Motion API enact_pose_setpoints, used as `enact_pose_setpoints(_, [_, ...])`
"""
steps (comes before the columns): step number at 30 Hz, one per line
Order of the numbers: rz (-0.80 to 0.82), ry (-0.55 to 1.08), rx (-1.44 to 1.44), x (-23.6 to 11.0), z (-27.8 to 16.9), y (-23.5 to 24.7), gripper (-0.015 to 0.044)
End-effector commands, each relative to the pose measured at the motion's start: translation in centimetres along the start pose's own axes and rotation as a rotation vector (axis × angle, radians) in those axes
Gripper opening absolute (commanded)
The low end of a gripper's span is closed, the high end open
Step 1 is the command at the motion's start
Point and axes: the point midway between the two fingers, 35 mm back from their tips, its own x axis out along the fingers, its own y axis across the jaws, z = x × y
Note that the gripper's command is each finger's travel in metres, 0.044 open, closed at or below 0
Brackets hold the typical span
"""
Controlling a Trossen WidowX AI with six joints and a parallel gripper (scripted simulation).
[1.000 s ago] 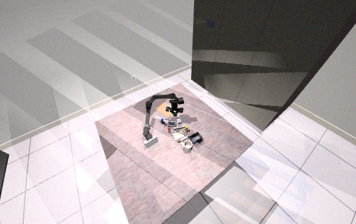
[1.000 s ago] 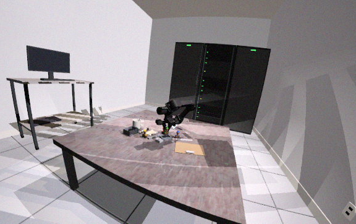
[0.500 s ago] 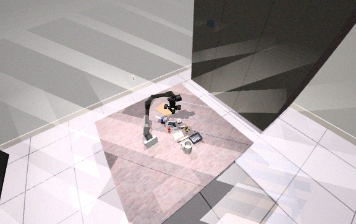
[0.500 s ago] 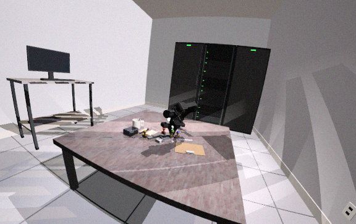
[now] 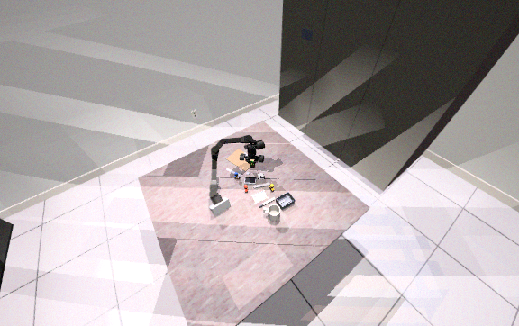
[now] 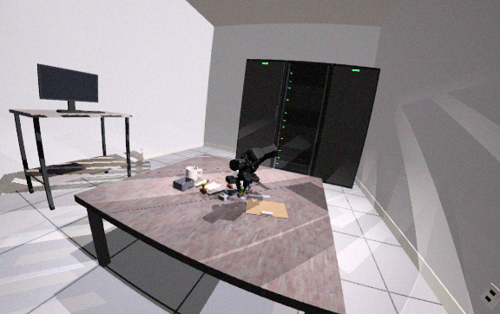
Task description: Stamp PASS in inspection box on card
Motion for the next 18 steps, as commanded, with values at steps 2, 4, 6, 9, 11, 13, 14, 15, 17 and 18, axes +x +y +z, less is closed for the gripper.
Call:
enact_pose_setpoints(2, [0.001, -0.004, 0.001, 0.8, 0.1, 0.1, 0.0])
enact_pose_setpoints(4, [0.001, -0.004, 0.001, 1.2, 0.1, 0.1, 0.0])
enact_pose_setpoints(6, [0.002, -0.004, 0.001, 1.5, 0.1, 0.1, 0.0])
enact_pose_setpoints(9, [0.002, -0.005, 0.001, 2.0, 0.1, 0.1, 0.0])
enact_pose_setpoints(11, [0.002, -0.005, 0.0, 2.3, 0.1, 0.2, 0.0])
enact_pose_setpoints(13, [0.002, -0.005, 0.0, 2.6, 0.1, 0.2, 0.0])
enact_pose_setpoints(14, [0.002, -0.005, 0.0, 2.8, 0.1, 0.2, 0.0])
enact_pose_setpoints(15, [0.003, -0.005, 0.0, 2.9, 0.1, 0.2, 0.0])
enact_pose_setpoints(17, [0.003, -0.006, 0.0, 3.3, 0.0, 0.3, 0.0])
enact_pose_setpoints(18, [0.003, -0.006, 0.0, 3.4, 0.0, 0.3, 0.0])
